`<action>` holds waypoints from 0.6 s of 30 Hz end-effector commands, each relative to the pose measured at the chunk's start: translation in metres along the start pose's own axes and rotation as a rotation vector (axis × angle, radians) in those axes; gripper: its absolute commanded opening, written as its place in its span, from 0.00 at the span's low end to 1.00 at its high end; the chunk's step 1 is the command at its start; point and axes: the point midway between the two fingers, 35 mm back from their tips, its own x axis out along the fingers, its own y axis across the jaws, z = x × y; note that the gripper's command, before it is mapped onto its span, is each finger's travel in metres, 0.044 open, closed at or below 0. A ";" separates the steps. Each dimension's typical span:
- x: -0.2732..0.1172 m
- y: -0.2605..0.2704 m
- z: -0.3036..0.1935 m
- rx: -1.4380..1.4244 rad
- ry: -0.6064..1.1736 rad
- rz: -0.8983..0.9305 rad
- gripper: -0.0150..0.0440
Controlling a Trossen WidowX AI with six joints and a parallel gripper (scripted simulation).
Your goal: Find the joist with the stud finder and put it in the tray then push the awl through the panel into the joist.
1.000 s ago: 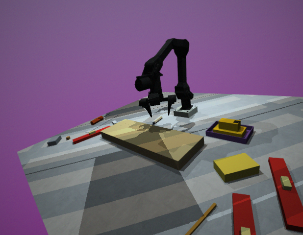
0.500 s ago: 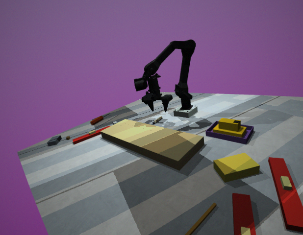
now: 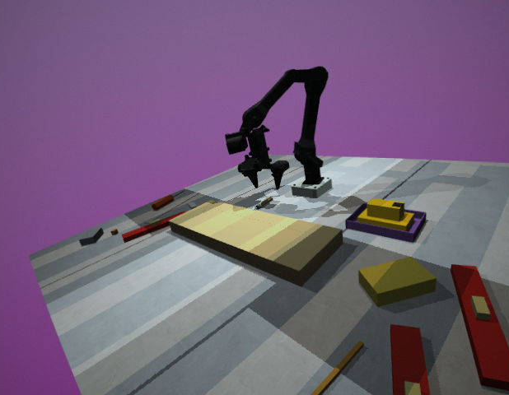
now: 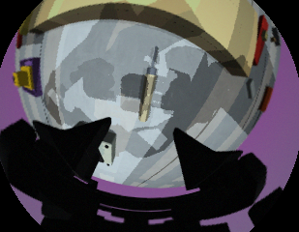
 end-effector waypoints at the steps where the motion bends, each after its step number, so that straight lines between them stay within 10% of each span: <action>1: 0.008 0.001 -0.002 -0.005 0.009 0.002 1.00; 18: 0.034 0.001 0.000 -0.005 0.009 0.002 1.00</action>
